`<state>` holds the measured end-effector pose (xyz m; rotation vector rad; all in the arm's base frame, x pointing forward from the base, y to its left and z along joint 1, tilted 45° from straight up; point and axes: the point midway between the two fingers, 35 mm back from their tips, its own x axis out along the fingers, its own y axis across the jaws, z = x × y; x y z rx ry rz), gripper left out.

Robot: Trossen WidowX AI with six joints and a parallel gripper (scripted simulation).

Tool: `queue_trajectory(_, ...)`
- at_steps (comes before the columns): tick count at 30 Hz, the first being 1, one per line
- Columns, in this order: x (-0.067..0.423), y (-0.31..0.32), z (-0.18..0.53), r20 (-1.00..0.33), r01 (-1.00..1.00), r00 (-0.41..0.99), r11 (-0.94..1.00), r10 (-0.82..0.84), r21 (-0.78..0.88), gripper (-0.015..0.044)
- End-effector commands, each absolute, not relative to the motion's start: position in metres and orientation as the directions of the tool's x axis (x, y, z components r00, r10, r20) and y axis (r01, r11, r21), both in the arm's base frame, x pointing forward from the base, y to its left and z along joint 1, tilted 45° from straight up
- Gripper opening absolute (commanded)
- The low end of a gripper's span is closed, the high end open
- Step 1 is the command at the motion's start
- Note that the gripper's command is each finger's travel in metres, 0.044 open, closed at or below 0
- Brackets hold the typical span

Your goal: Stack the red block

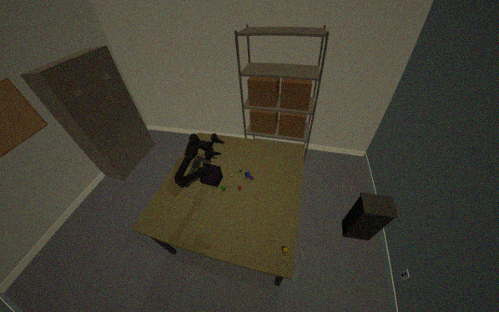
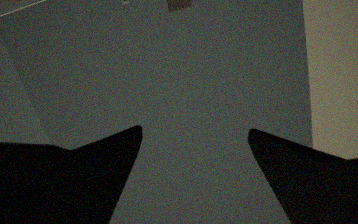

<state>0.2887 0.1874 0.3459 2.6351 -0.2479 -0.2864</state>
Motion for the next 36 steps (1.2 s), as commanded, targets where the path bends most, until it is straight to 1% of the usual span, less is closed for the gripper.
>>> queue_trajectory(1,0.289,0.188,0.345,-0.161,-0.117,0.962,-0.868,-0.219,0.482,0.0426)
queue_trajectory(2,0.289,0.19,0.343,-0.171,-0.094,0.964,-0.861,-0.205,0.5,0.044)
queue_trajectory(4,0.293,0.192,0.335,-0.201,-0.032,0.963,-0.814,-0.181,0.58,0.044)
queue_trajectory(8,0.309,0.184,0.314,-0.248,0.043,0.941,-0.642,-0.232,0.766,0.044)
queue_trajectory(11,0.321,0.176,0.298,-0.283,0.121,0.92,-0.49,-0.272,0.863,0.044)
queue_trajectory(15,0.334,0.163,0.275,-0.332,0.247,0.886,-0.274,-0.325,0.929,0.044)
queue_trajectory(18,0.343,0.151,0.258,-0.368,0.352,0.855,-0.111,-0.366,0.929,0.044)
queue_trajectory(22,0.353,0.135,0.236,-0.416,0.495,0.807,0.094,-0.42,0.864,0.044)
queue_trajectory(26,0.361,0.116,0.213,-0.463,0.624,0.75,0.275,-0.473,0.731,0.044)
queue_trajectory(31,0.367,0.092,0.186,-0.518,0.745,0.667,0.453,-0.536,0.49,0.044)
queue_trajectory(36,0.372,0.066,0.159,-0.568,0.794,0.57,0.574,-0.593,0.198,0.044)
